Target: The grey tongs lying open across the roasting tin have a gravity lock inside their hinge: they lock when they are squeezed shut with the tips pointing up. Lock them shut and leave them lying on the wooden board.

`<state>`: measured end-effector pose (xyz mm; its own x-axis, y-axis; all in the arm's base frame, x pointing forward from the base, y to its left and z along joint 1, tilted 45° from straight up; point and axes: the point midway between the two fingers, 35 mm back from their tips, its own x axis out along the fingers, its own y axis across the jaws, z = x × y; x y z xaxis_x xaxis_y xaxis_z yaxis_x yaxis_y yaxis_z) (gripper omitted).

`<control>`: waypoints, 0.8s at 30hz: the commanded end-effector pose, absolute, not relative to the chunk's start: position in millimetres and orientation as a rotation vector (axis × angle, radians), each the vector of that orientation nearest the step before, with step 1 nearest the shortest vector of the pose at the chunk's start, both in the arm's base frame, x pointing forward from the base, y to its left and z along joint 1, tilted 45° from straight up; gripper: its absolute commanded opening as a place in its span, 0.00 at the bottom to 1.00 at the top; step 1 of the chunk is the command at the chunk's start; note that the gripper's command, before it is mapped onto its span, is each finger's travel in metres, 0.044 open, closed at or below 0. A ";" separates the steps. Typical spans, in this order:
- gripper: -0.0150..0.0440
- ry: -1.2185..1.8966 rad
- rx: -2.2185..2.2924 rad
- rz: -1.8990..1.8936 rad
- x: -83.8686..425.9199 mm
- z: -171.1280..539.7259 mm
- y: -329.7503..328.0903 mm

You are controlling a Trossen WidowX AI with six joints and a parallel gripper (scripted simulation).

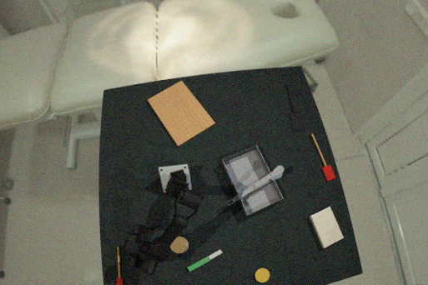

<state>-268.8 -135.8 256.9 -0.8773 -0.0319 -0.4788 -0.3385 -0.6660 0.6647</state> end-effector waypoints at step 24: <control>0.00 1.235 -1.332 3.148 -123.7 318.3 -288.6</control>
